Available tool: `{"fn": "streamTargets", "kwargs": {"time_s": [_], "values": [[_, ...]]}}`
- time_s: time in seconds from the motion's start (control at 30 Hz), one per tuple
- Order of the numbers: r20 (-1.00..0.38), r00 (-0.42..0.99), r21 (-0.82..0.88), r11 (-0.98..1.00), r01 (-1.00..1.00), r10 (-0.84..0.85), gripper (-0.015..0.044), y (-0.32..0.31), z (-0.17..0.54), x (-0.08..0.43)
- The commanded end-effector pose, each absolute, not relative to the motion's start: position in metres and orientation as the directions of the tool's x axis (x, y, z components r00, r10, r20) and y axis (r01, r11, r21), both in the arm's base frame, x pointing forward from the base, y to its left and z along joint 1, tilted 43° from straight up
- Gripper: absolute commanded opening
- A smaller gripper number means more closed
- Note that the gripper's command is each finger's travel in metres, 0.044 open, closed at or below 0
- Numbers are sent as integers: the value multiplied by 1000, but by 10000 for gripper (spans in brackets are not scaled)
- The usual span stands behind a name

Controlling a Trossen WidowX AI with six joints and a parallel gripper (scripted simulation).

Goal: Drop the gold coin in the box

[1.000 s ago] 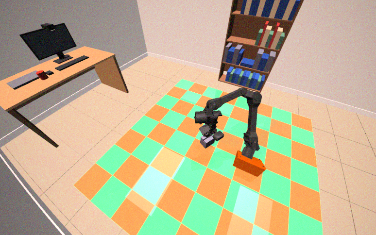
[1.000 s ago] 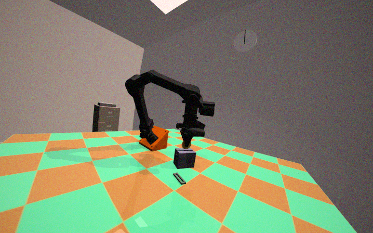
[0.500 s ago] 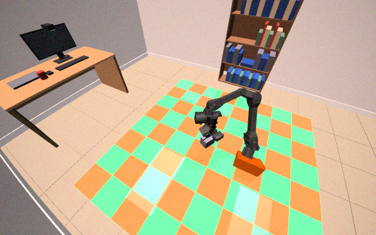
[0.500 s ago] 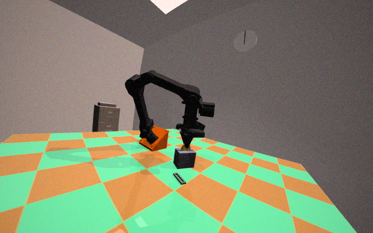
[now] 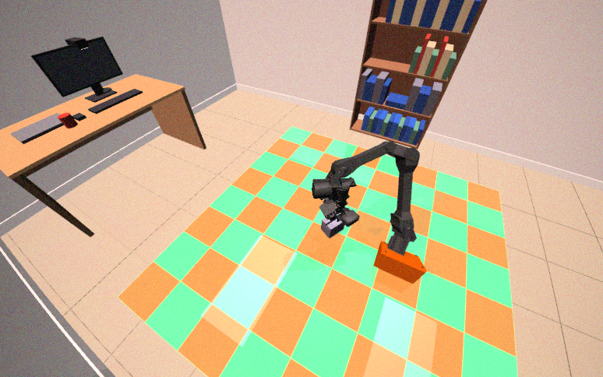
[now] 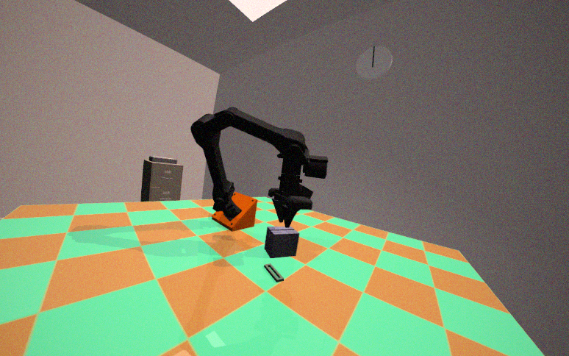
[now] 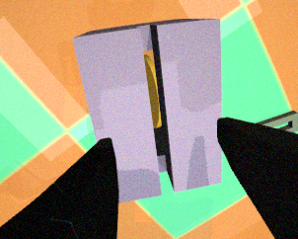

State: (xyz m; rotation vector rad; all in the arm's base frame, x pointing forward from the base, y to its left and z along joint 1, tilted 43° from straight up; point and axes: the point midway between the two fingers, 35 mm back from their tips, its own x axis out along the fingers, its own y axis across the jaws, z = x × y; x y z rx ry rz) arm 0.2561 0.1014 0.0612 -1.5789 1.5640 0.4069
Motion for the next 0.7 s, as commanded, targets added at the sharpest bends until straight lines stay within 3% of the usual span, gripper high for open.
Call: {"fn": "streamTargets", "kwargs": {"time_s": [0.0,0.2,0.67], "values": [[-743,165,-339,153,-928,-649,292,109,69,255],[-741,164,-337,150,-929,-651,440,126,89,250],[-739,165,-336,146,-930,-653,440,138,106,243]]}}
